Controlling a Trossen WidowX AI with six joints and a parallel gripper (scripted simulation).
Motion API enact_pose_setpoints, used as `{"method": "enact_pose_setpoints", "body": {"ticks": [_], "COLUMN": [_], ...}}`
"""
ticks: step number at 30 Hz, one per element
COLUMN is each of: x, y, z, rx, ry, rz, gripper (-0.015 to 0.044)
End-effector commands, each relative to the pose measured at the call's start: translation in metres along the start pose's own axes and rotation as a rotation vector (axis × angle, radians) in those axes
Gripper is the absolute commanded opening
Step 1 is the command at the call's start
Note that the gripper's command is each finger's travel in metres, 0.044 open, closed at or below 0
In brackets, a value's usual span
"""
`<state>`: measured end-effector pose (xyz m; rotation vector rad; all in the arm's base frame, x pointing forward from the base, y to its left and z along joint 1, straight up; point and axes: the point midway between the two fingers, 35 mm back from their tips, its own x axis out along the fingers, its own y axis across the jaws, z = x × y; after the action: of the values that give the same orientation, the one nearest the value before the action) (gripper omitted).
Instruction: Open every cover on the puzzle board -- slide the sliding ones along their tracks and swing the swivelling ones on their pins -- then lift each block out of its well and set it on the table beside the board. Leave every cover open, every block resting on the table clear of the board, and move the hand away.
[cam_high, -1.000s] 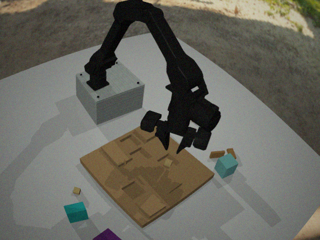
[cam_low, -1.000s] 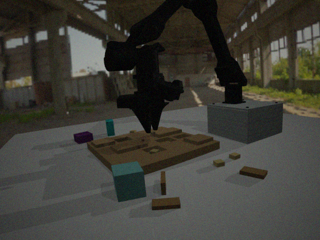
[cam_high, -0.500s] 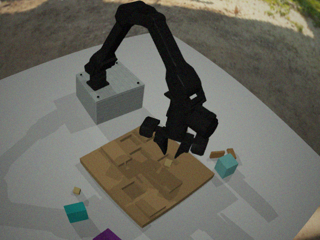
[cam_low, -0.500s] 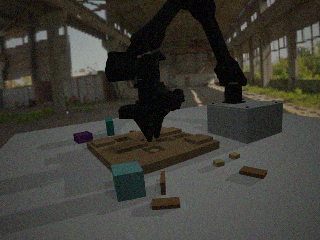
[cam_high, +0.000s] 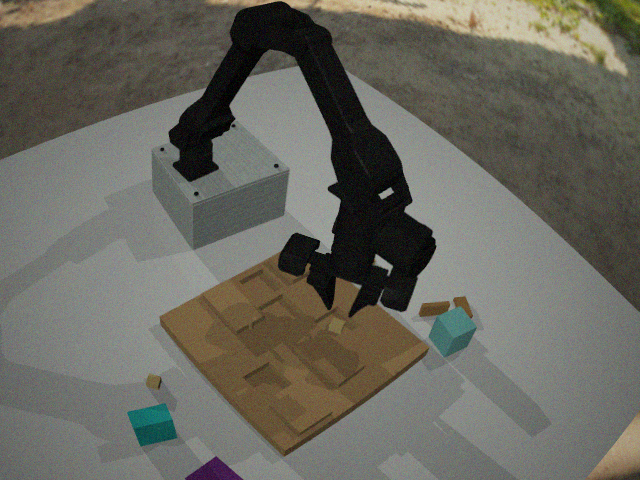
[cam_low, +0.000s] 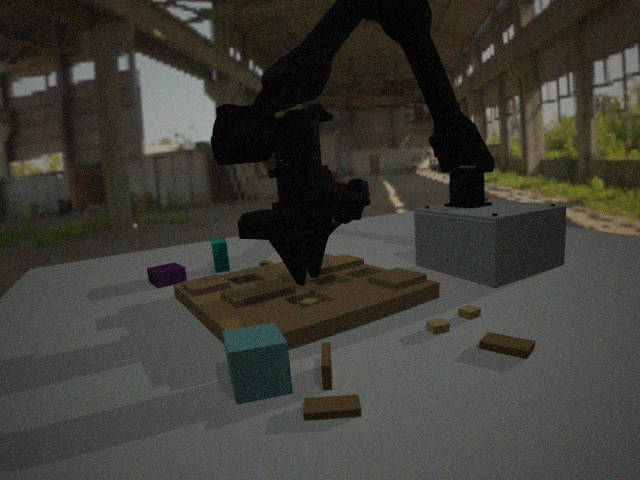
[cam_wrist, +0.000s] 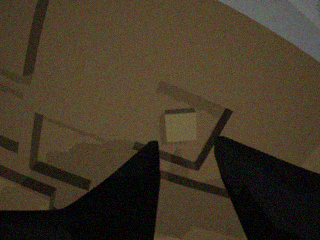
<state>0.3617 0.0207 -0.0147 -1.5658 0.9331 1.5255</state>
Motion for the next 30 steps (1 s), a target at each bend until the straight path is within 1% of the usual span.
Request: {"method": "enact_pose_setpoints", "body": {"ticks": [1, 30], "x": [0.001, 0.022], "y": [0.000, 0.001], "z": [0.000, -0.001], "rx": [0.000, 0.000], "ry": [0.003, 0.003], "rz": [0.001, 0.001], "gripper": [0.0144, 0.0144]}}
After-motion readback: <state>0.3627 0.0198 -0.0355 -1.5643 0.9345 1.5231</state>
